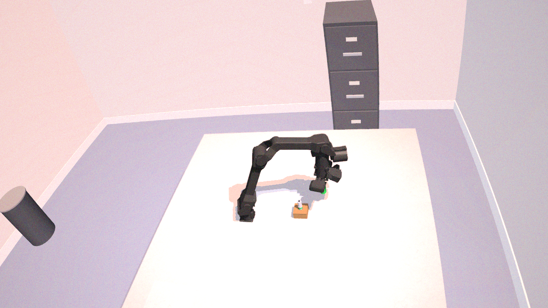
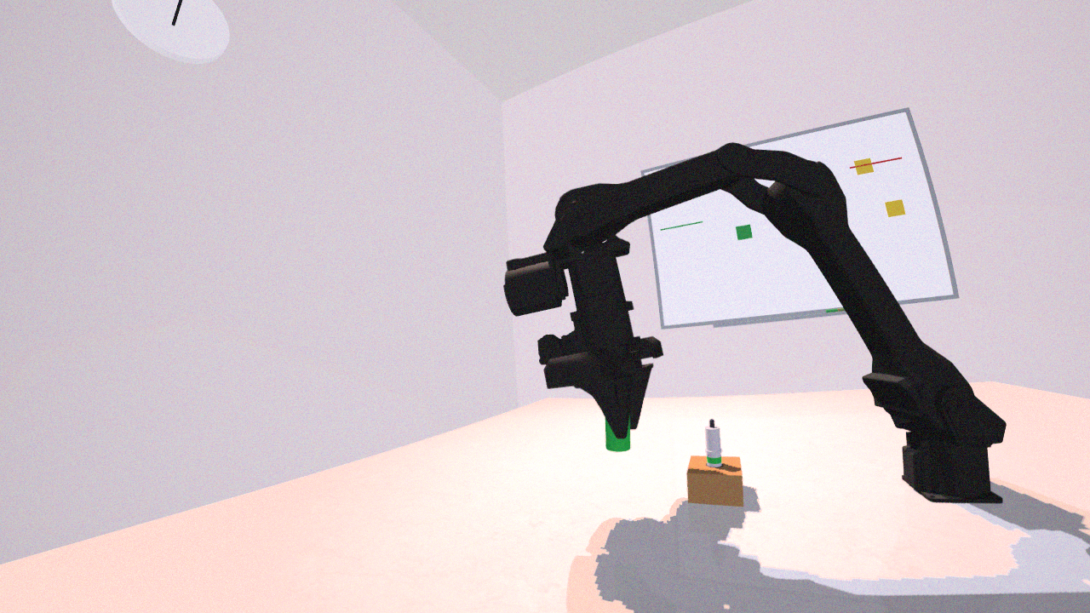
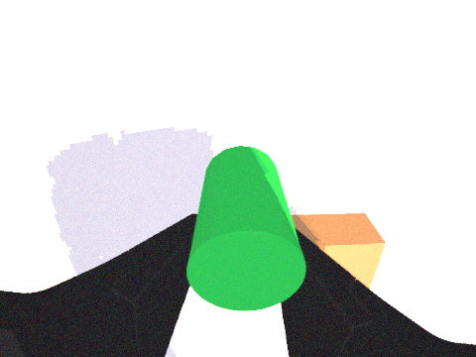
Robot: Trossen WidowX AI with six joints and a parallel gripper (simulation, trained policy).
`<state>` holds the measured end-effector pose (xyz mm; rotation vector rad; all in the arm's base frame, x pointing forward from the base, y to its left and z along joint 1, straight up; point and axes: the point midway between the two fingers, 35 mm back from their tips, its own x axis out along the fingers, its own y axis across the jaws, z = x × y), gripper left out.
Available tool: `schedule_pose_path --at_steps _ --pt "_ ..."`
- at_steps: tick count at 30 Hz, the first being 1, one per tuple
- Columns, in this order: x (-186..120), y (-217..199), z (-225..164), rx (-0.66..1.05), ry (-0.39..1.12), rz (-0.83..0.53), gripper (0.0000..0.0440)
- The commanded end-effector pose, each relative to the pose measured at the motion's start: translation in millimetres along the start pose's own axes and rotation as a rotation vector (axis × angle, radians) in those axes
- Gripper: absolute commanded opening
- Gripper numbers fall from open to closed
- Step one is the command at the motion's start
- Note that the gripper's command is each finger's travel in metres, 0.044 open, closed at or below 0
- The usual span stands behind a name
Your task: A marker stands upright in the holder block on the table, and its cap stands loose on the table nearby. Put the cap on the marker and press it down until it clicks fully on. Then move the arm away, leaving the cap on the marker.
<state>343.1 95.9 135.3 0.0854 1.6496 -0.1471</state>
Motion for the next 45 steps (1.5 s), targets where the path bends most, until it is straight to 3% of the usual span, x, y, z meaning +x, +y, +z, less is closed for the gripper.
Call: schedule_pose_path --at_steps 1,19,45 --pt "-8.3 -14.0 -5.6 0.001 0.013 -0.001 0.002" --pt "-26.6 -78.0 -33.2 0.049 0.063 0.011 0.0" --pt "-16.3 -79.2 -76.4 -0.013 0.096 0.02 0.0"
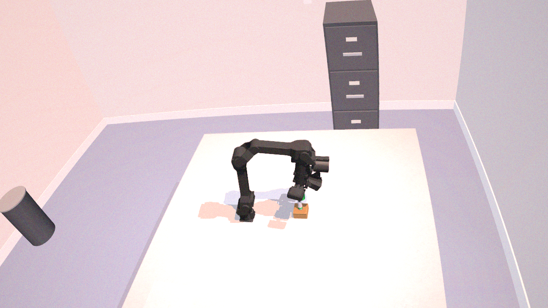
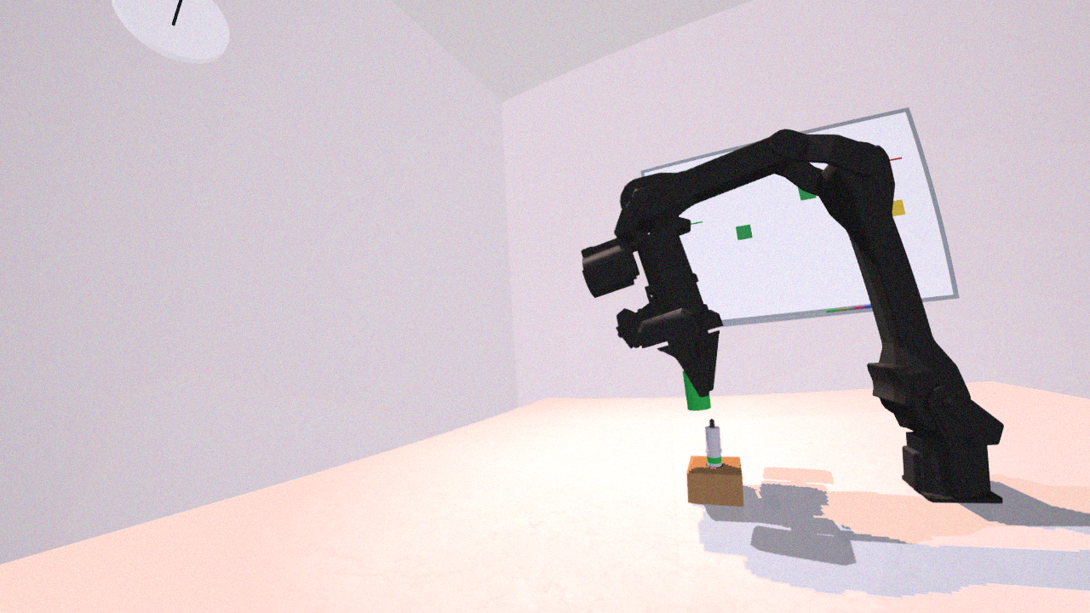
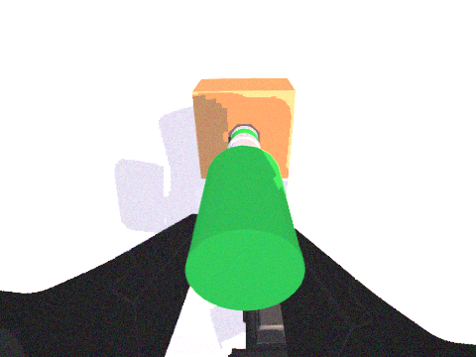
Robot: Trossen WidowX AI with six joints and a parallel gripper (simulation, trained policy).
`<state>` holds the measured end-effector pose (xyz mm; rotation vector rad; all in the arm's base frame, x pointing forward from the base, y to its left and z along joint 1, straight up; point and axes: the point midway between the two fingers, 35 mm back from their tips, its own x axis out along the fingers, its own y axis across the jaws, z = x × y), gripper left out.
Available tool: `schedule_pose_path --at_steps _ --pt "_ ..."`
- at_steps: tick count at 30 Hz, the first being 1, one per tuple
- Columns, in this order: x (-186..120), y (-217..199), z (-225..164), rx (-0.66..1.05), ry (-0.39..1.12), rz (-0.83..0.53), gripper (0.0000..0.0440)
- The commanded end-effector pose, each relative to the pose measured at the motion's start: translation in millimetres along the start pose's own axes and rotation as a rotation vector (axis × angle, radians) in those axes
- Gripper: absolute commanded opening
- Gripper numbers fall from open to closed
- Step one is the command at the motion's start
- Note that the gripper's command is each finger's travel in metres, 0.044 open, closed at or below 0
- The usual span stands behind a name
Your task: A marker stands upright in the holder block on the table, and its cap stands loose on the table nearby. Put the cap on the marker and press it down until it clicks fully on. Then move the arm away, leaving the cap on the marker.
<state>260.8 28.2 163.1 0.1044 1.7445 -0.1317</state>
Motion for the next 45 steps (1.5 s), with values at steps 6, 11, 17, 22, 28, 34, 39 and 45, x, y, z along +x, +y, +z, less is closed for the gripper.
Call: schedule_pose_path --at_steps 6,11,17,22,28,34,39,45 --pt "6.7 0.7 -6.6 -0.021 -0.005 0.005 0.0" --pt "14.1 0.5 -8.2 -0.029 -0.001 0.003 0.0" --pt "26.7 0.2 -9.6 -0.04 0.012 0.001 0.0" --pt "39.7 0.0 -10.8 -0.056 0.03 0.006 0.0" --pt "56.4 0.6 -10.8 -0.08 0.043 0.015 0.0" --pt "69.8 1.3 -9.7 -0.109 0.041 0.019 0.0001" --pt "76.5 1.7 -8.9 -0.126 0.037 0.019 0.0003" --pt "82.8 -0.5 -9.5 -0.148 0.036 0.014 0.0039"
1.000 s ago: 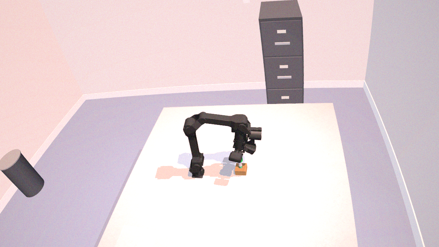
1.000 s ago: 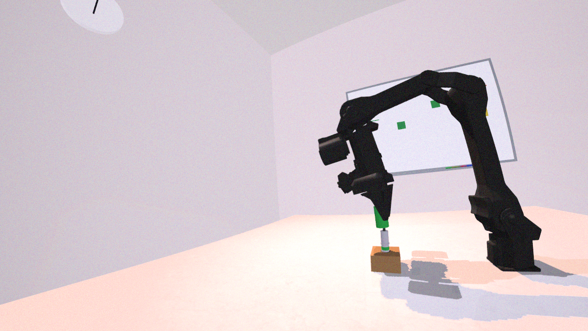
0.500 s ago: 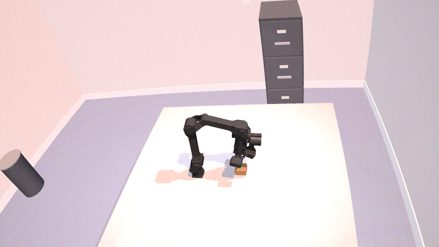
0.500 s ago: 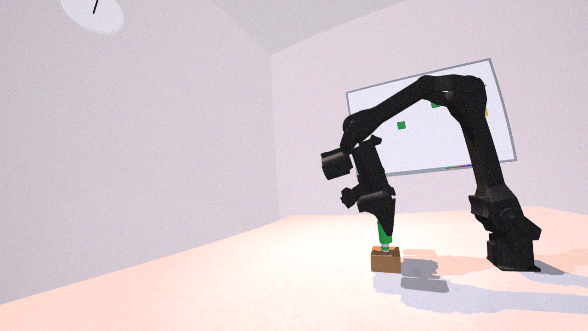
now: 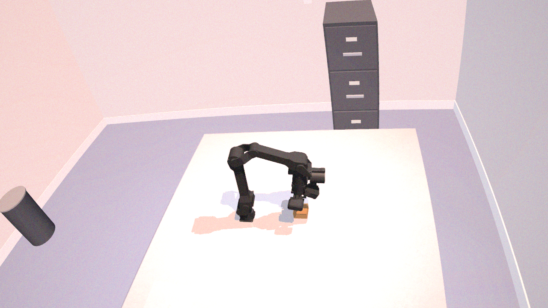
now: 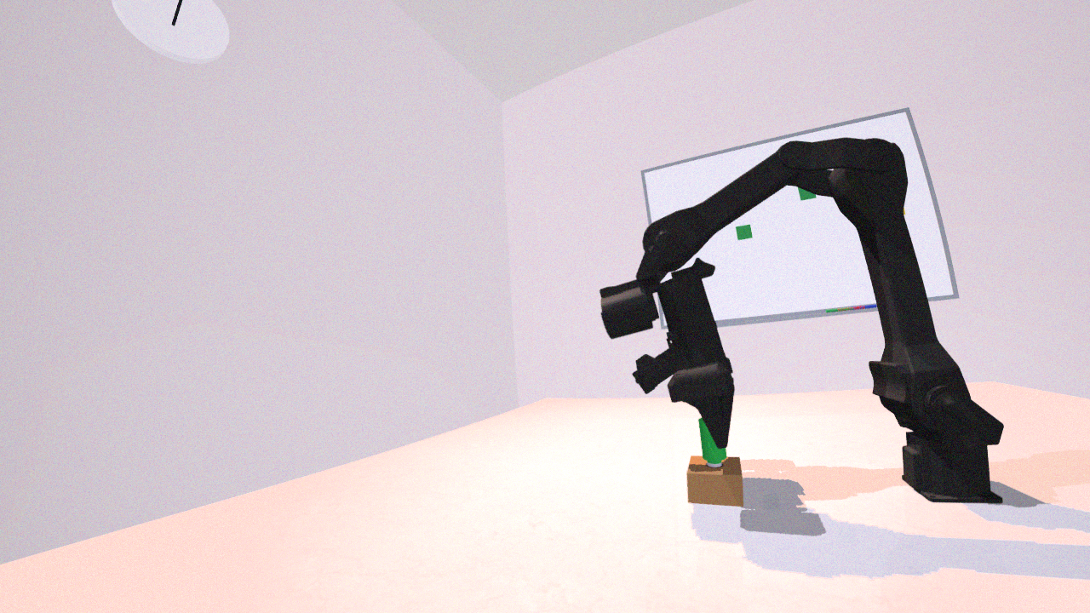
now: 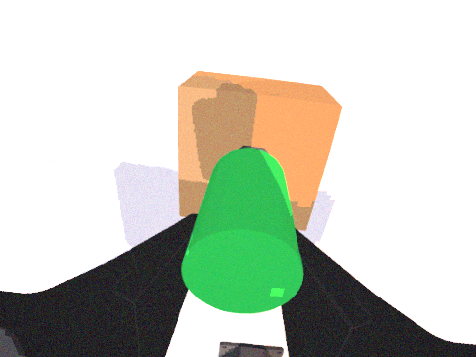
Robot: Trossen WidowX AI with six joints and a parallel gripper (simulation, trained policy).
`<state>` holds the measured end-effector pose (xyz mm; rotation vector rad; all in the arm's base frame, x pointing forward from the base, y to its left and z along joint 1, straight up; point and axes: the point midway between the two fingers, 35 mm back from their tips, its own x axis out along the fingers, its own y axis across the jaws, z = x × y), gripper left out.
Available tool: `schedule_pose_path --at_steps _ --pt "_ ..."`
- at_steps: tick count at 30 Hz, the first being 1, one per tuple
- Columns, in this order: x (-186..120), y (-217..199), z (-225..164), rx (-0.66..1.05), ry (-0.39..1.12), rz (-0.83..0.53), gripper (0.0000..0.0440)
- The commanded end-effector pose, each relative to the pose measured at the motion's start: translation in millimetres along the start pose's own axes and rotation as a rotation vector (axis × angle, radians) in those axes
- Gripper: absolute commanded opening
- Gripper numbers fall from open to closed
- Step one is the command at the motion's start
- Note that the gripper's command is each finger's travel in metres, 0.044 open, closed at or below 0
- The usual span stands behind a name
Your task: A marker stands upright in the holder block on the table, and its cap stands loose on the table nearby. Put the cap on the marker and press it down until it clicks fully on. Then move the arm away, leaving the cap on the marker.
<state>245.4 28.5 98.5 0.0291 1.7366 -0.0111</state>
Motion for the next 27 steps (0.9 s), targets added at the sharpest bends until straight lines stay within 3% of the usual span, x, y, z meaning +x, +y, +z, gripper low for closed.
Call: schedule_pose_path --at_steps 1,27 --pt "17.3 -0.5 -5.5 -0.028 0.044 -0.003 0.004" --pt "29.9 -11.7 2.3 -0.123 -0.024 -0.045 0.0087"
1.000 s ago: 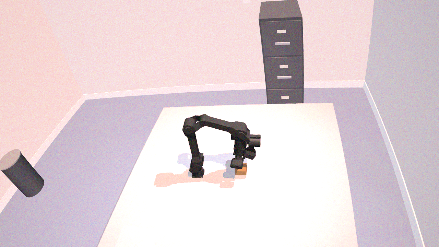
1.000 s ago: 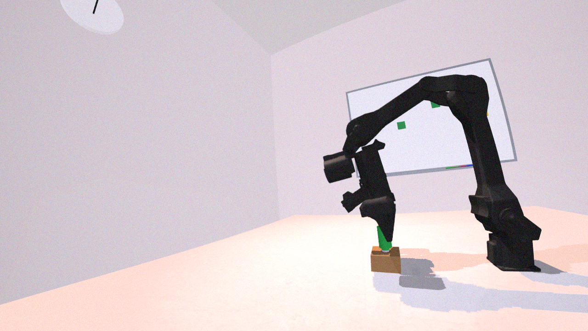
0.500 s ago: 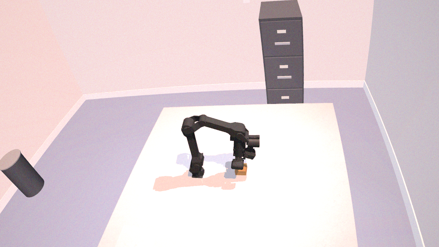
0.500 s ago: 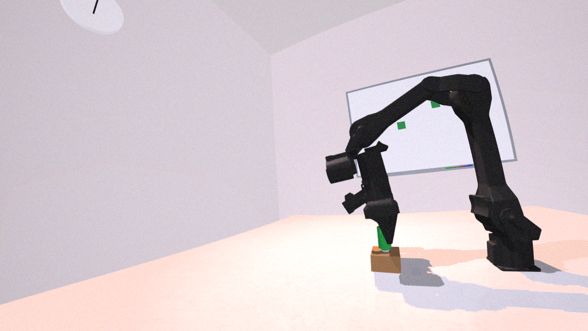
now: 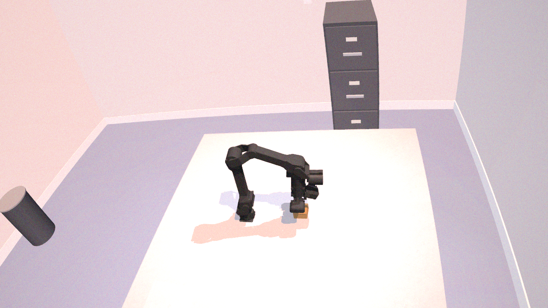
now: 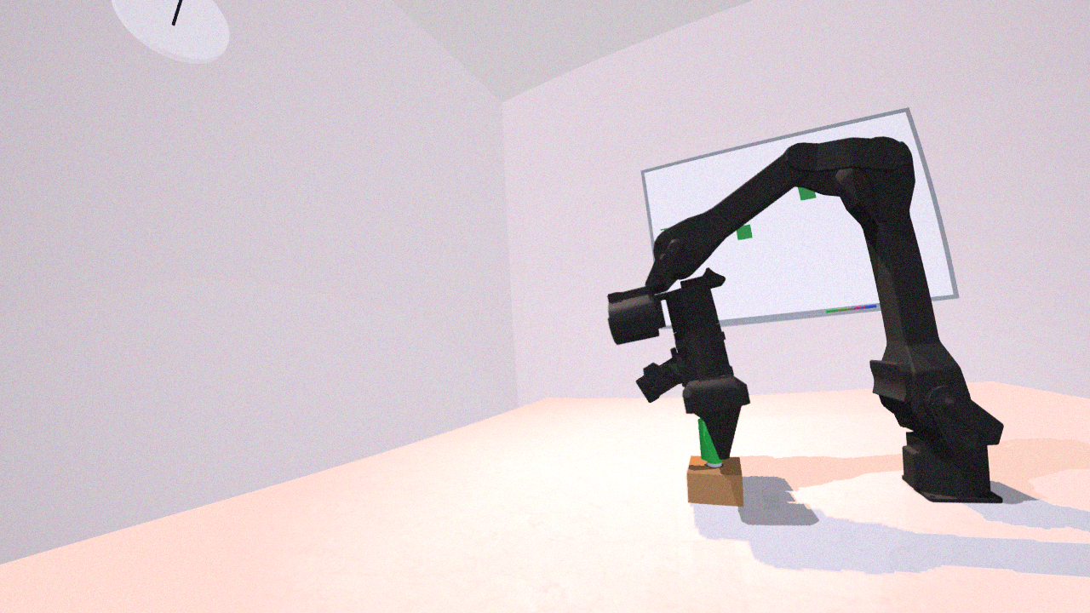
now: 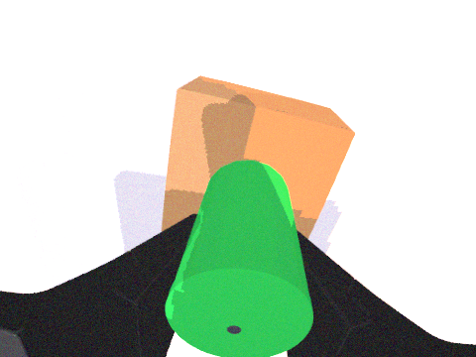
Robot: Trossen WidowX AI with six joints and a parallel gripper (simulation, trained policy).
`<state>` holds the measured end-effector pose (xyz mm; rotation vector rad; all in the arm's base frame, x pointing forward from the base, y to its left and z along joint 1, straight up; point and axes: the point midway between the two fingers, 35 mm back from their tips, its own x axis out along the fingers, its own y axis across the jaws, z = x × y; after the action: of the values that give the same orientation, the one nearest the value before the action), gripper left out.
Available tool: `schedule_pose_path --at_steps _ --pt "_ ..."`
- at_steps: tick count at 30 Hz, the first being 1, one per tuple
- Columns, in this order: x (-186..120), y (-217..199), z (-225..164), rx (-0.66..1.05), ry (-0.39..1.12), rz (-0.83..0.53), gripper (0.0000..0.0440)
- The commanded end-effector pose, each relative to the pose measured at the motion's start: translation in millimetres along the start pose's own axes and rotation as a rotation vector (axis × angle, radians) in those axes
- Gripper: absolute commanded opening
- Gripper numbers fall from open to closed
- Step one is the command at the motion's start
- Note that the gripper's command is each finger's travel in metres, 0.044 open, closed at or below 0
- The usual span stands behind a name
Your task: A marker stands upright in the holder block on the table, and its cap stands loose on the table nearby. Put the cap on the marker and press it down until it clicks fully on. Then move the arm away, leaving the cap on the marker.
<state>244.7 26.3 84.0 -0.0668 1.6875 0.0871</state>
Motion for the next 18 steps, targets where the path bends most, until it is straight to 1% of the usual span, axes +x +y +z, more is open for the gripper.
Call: schedule_pose_path --at_steps 1,18 --pt "15.8 -9.6 -1.2 -0.007 0.022 -0.037 0.0089" --pt "17.1 -14.7 0.3 -0.055 -0.004 -0.058 0.0126"
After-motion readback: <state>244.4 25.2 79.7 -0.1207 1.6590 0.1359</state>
